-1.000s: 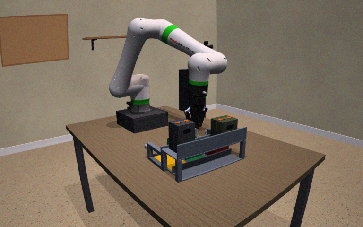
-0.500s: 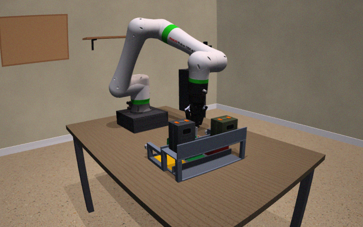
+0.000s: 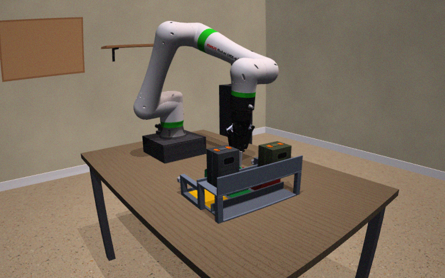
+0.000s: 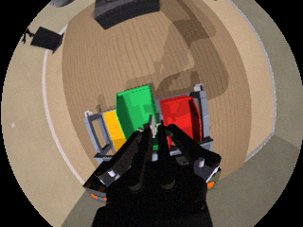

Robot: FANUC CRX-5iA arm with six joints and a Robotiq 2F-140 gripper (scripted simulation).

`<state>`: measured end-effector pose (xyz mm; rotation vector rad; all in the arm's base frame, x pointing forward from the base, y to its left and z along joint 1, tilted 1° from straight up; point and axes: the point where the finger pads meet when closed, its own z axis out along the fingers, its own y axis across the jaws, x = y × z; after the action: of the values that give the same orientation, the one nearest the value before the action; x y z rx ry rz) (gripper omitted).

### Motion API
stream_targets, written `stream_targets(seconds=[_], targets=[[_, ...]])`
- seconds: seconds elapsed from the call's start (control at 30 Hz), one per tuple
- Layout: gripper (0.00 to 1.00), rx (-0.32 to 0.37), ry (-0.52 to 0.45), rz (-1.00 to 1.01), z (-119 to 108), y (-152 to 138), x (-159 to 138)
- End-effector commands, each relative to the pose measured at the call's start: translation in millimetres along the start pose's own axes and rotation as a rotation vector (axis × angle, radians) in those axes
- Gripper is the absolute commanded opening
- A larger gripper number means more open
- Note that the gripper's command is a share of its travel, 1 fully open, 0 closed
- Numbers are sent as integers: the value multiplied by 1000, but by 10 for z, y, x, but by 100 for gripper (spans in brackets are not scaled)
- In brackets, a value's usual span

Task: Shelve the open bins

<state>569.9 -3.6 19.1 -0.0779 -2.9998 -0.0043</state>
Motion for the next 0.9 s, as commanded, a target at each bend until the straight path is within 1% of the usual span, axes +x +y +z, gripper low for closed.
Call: stream_targets(seconds=[0.0,0.87], targets=[[6,0,0,0,-72,0,8],[6,0,0,0,-481,-1,62]])
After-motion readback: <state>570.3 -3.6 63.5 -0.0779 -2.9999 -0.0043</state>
